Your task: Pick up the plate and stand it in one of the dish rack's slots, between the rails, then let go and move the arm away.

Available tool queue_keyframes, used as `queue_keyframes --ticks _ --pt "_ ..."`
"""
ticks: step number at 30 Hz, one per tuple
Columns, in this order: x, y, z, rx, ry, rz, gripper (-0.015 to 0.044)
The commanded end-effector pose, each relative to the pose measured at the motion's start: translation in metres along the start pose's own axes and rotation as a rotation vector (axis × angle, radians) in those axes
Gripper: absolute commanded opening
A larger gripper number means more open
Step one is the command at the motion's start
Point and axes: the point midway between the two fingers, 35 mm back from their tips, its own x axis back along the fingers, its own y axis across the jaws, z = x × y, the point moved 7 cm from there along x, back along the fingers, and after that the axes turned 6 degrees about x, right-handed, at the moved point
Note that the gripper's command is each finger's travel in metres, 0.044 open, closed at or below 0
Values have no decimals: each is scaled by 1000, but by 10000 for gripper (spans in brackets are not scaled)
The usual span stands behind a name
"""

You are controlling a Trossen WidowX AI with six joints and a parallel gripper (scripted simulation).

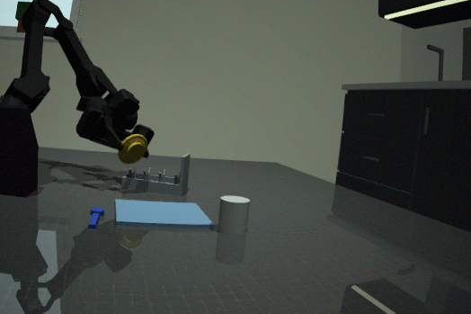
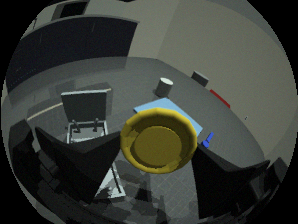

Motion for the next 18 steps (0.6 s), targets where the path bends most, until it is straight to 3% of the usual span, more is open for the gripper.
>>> queue_keyframes --ticks 1,18 --pt "3 1 7 13 -79 -55 0" --pt "23 2 34 8 -329 -298 0"
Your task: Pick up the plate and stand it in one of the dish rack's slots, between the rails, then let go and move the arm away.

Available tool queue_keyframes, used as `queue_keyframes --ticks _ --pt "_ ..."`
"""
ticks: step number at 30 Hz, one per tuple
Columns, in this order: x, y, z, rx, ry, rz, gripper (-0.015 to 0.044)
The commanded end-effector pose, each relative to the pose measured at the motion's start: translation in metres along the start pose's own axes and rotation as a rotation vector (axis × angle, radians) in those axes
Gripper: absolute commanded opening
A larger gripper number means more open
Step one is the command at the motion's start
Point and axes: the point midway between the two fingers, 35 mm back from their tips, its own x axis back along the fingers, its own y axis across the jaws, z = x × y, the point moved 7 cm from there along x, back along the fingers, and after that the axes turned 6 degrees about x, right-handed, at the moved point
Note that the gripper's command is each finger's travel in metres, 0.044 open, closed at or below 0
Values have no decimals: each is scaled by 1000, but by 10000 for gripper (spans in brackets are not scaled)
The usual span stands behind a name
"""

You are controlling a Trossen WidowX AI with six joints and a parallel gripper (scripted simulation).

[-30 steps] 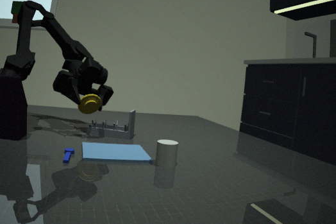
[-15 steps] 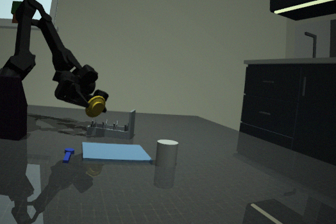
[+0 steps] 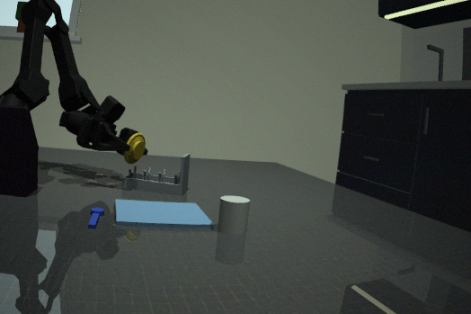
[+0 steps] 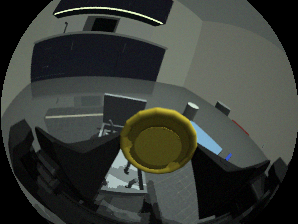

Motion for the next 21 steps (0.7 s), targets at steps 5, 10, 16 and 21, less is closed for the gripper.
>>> queue_keyframes --ticks 5,10,16,21 --pt "16 -1 7 -46 -128 -119 0" --pt "26 -3 11 -81 -191 -188 0" --pt "38 -8 14 -134 -258 -264 0" --pt "40 -8 14 -141 -265 -272 0"
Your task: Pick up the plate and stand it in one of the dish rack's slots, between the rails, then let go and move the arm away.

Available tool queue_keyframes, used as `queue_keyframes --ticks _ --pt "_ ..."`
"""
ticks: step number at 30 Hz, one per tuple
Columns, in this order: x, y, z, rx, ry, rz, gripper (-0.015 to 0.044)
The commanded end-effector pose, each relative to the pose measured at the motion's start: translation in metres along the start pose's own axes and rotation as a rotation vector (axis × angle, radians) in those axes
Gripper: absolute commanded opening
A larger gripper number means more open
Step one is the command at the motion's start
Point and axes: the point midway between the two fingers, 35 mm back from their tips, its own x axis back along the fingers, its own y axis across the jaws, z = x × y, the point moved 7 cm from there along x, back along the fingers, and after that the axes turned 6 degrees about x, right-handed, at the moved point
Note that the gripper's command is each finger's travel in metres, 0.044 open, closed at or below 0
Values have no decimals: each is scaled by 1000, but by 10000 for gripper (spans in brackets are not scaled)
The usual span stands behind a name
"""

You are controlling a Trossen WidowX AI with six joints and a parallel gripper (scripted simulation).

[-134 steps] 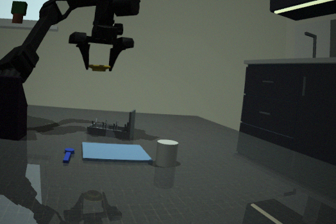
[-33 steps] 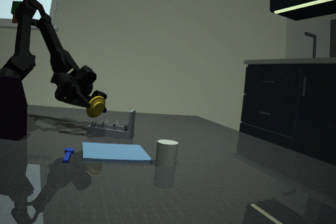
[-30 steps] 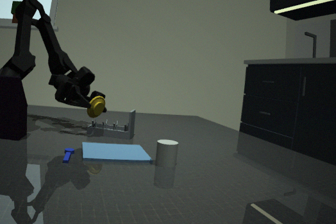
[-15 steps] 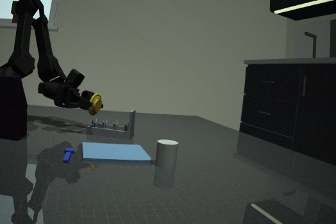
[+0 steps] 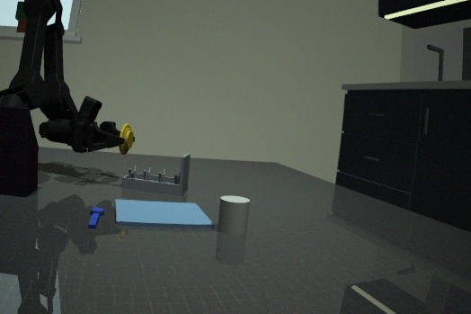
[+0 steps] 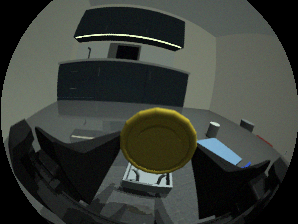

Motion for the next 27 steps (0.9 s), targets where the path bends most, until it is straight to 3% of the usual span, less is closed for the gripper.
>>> queue_keyframes --ticks 1,27 --pt "2 -1 -1 -16 -22 -10 0" --pt "-16 3 26 -17 -17 -9 0"
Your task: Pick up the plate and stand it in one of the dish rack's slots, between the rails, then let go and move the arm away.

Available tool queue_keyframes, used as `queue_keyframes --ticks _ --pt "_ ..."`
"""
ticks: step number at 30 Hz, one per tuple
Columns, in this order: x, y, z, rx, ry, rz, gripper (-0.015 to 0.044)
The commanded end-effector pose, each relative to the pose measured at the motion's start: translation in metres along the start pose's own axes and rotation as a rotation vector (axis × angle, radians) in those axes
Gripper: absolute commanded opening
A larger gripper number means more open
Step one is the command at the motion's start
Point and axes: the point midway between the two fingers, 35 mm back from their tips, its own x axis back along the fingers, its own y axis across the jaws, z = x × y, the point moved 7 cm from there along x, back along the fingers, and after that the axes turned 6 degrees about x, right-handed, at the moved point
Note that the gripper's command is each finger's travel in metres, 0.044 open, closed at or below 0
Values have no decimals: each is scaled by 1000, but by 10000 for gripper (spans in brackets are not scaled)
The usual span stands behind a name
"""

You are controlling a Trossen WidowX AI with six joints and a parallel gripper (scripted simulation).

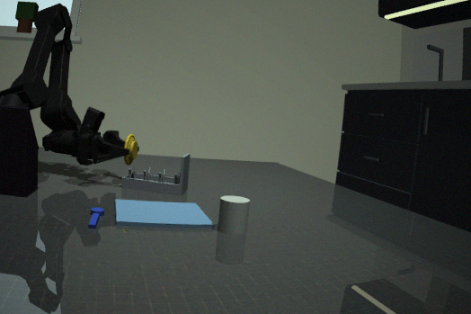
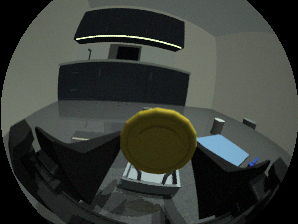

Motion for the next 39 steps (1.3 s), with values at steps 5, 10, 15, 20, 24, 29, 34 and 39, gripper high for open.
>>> queue_keyframes --ticks 5,10,15,20,24,29,34,39 --pt "-13 0 6 1 0 0 0" --pt "-15 0 7 1 -1 0 0" --pt "-25 -1 7 -2 -2 1 0" --pt "-27 0 11 -4 -3 1 0" --pt "-27 1 29 -6 -4 2 0" --pt "-26 0 24 8 10 -1 0" --pt "-26 0 24 8 10 -1 0" --pt "-26 0 24 6 9 -1 26"
